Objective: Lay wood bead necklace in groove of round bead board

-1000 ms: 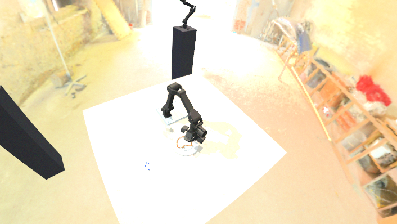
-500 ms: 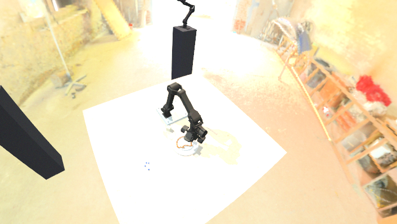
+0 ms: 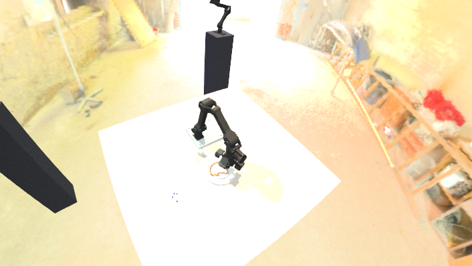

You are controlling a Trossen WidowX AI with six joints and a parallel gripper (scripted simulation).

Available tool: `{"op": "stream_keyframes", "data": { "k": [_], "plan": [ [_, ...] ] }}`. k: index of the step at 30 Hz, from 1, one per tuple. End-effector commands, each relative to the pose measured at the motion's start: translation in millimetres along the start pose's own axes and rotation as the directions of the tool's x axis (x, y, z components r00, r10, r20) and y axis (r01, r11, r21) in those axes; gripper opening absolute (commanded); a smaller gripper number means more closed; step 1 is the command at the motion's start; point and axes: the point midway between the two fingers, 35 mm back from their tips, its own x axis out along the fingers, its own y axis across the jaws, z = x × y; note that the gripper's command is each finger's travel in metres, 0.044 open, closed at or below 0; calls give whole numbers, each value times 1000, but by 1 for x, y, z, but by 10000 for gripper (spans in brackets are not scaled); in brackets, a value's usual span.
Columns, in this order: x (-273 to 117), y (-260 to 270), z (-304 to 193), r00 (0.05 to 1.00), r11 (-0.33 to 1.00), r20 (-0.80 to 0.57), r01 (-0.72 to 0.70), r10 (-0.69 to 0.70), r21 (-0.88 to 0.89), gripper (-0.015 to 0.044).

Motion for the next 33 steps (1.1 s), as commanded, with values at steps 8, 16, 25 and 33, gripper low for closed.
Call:
{"op": "stream_keyframes", "data": {
  "k": [8,16,25,33],
  "plan": [
    [0,0,0,1000,1000,0,0,0,0,0],
    [-4,-1,0,1000,1000,2,3,-3,3,0],
    [-6,3,-1,1000,1000,2,4,-4,4,0],
    [-6,13,-3,1000,1000,2,3,-3,4,0]
  ]
}}
